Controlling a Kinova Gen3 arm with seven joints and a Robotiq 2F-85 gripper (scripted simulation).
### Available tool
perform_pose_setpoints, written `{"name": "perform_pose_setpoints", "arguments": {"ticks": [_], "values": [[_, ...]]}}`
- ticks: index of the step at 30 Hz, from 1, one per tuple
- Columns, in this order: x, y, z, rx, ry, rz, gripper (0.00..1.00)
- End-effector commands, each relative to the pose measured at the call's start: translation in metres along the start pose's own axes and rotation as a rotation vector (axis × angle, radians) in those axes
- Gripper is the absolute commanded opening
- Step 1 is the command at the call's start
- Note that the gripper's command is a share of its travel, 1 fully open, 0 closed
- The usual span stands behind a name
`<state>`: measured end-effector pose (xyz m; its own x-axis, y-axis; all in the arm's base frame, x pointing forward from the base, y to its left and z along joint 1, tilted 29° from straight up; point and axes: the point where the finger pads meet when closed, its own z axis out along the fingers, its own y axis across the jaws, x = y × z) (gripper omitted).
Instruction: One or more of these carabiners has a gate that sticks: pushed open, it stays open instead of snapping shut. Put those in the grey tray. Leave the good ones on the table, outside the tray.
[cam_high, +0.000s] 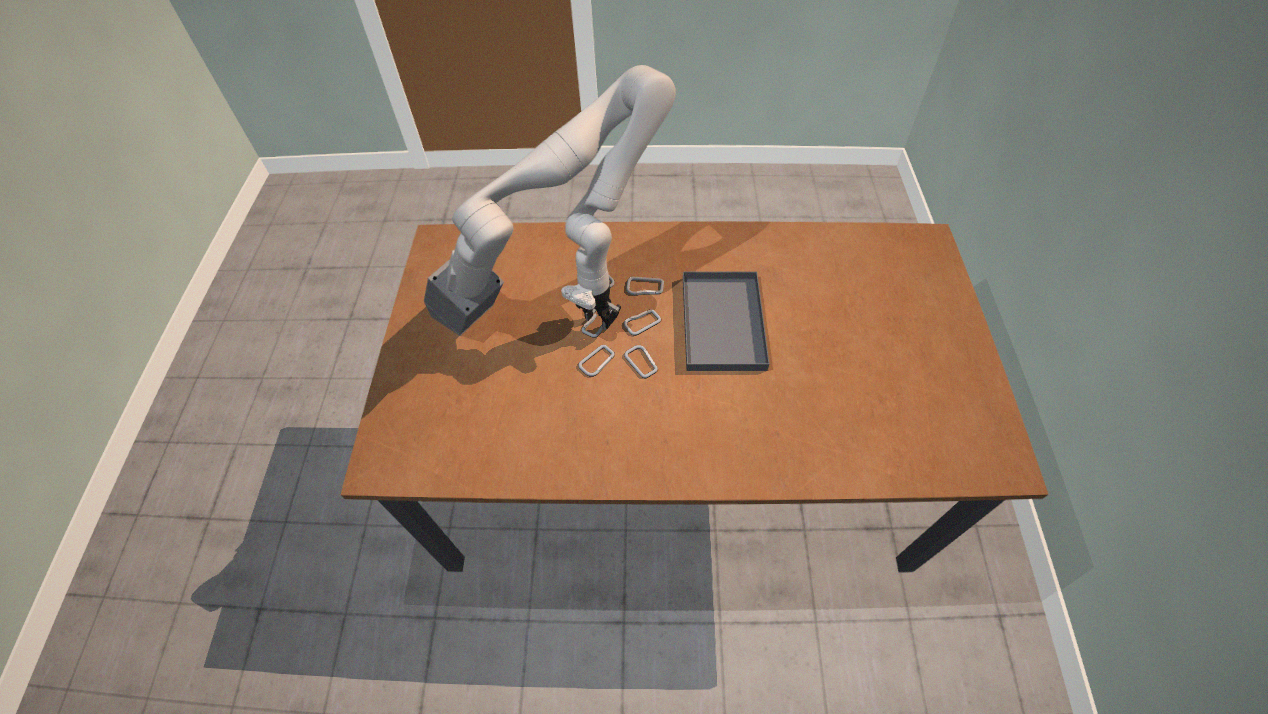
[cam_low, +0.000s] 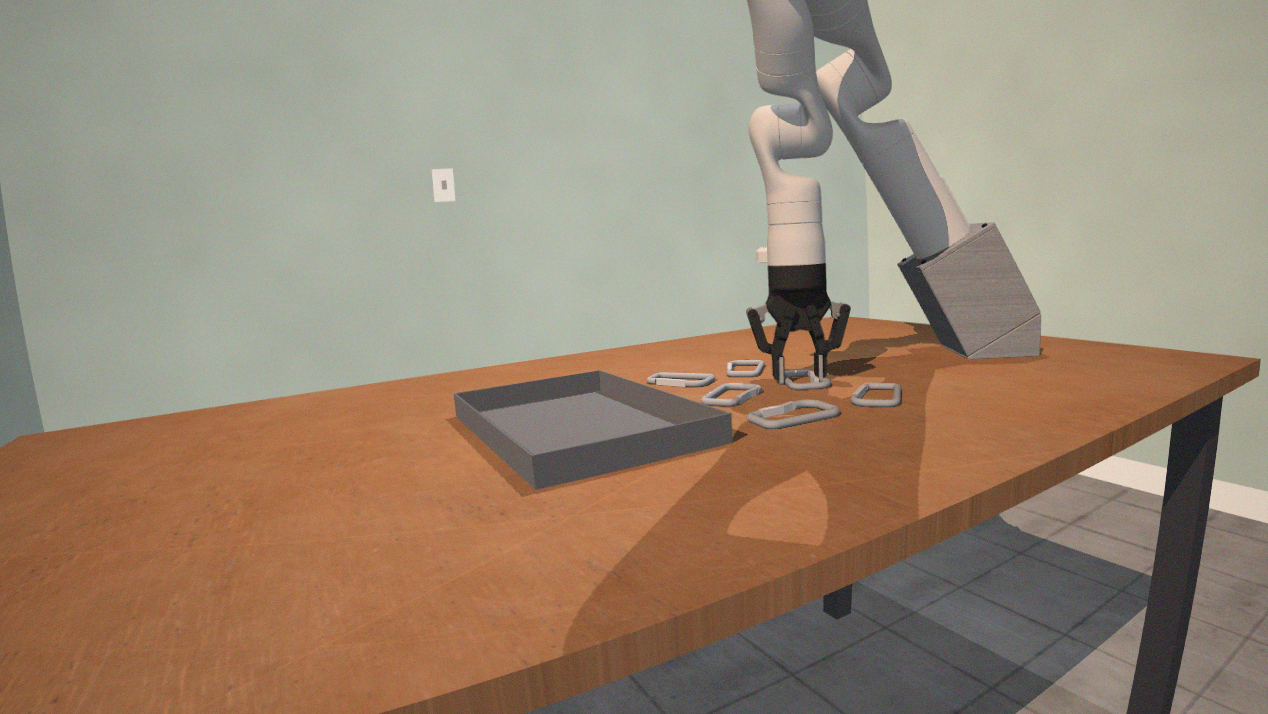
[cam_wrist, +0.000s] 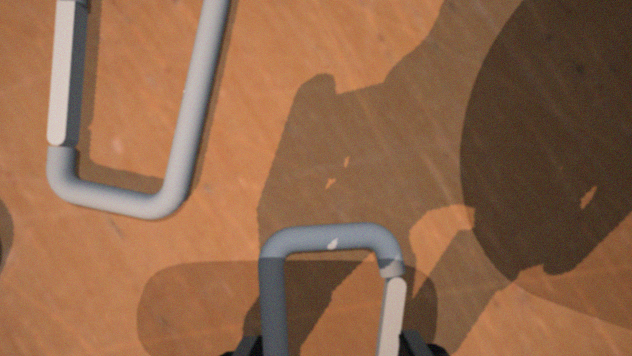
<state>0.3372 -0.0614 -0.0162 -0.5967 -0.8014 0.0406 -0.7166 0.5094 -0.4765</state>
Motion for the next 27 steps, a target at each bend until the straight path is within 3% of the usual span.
{"name": "perform_pose_setpoints", "arguments": {"ticks": [1,27], "values": [[-0.0002,-0.0001,-0.0002,0.0,-0.001,0.0,0.53],[-0.0001,0.0,-0.0005,0.0,-0.001,0.0,0.51]]}}
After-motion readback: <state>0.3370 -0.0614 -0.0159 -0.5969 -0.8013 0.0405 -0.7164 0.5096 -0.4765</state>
